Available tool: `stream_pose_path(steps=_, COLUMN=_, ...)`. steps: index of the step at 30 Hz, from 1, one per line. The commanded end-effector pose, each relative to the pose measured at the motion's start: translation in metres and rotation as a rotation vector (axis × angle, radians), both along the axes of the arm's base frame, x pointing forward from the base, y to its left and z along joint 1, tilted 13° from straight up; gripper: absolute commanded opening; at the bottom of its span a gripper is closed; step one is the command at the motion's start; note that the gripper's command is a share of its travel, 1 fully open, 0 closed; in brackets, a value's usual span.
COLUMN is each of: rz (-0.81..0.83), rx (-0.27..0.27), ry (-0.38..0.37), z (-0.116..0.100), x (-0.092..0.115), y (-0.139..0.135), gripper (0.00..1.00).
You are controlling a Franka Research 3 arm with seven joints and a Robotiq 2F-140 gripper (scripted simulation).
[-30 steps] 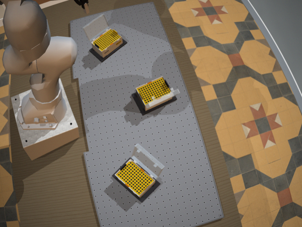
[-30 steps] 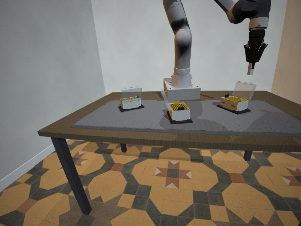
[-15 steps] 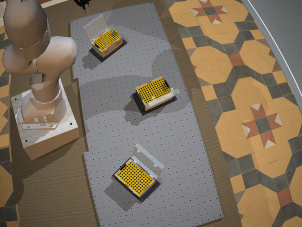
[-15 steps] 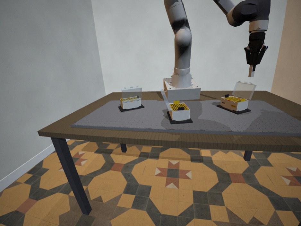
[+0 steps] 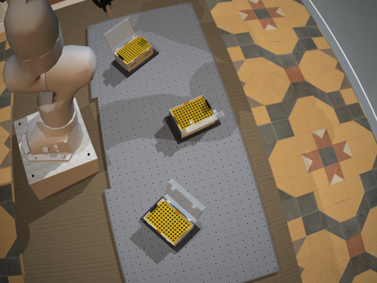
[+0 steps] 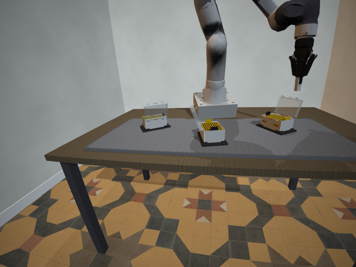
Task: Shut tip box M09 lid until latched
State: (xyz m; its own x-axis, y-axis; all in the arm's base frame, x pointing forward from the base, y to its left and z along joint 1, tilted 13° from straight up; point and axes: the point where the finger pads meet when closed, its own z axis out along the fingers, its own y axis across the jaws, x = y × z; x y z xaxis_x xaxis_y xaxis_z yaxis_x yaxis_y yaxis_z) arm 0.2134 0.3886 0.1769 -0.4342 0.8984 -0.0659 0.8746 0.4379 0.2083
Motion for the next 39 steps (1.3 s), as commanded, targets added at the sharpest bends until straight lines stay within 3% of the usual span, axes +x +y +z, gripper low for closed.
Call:
stream_pose_path(steps=1, rz=0.006, rx=0.002, ry=-0.003, z=-0.002, x=0.001, y=0.001, gripper=0.00)
stream_pose_path(steps=39, rz=0.006, rx=0.002, ry=-0.003, z=-0.052, x=0.013, y=0.003, gripper=0.00)
